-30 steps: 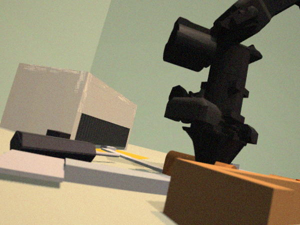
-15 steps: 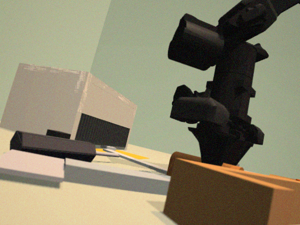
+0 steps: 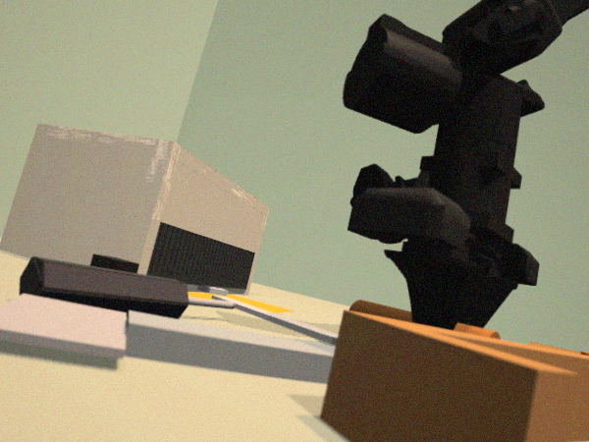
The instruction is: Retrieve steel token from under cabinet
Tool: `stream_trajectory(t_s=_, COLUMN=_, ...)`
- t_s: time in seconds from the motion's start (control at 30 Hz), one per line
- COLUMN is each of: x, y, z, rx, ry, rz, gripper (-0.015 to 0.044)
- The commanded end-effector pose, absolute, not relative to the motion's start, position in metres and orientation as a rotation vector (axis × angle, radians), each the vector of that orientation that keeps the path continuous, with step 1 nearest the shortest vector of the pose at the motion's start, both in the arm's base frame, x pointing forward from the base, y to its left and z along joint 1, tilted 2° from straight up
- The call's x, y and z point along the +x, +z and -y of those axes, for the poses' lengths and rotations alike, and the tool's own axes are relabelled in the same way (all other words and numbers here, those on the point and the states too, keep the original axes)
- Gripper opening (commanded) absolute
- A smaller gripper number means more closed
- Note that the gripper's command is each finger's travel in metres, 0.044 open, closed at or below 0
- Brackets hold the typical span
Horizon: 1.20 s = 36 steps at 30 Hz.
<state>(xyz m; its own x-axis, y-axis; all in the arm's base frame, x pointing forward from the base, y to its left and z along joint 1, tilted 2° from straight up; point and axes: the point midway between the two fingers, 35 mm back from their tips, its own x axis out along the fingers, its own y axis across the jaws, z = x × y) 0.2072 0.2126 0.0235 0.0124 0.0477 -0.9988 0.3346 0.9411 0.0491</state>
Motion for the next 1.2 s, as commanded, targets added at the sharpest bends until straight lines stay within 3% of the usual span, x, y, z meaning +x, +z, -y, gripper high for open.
stream_trajectory(t_s=0.0, x=0.207, y=0.025, z=-0.216, rx=0.333, ry=-0.252, rz=-1.545, gripper=0.0)
stream_trajectory(t_s=1.17, x=0.197, y=0.028, z=-0.256, rx=0.432, ry=-0.345, rz=-1.535, gripper=0.0)
